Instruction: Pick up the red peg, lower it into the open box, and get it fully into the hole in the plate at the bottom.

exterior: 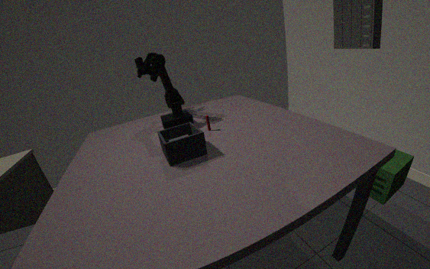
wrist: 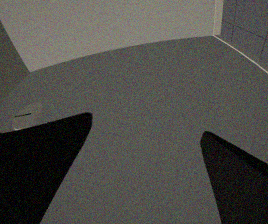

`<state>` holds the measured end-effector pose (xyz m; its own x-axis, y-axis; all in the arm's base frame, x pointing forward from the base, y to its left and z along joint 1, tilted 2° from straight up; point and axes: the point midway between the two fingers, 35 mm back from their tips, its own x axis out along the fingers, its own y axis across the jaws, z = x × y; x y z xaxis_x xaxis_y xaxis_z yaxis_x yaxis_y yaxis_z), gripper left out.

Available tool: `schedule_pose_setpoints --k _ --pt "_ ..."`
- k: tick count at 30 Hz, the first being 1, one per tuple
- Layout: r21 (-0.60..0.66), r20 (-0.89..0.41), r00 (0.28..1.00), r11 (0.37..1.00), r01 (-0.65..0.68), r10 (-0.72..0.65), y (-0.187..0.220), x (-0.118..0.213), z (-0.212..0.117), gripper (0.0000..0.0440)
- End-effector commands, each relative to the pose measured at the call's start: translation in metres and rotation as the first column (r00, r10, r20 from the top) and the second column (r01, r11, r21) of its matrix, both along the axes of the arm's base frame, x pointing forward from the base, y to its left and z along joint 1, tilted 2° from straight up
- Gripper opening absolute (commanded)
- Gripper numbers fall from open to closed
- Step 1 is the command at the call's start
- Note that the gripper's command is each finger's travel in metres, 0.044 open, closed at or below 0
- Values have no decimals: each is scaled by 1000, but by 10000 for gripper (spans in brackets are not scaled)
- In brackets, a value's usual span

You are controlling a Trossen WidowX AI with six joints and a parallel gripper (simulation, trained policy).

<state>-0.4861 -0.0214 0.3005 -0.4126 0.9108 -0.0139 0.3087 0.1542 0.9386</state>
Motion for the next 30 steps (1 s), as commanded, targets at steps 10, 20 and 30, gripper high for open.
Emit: schedule_pose_setpoints --k 10,20,30 --pt "18 92 958 961 -276 273 -86 1 10 440" --pt "65 278 814 836 -545 509 -181 34 18 440" --pt "98 451 598 629 -771 662 -265 90 27 440"
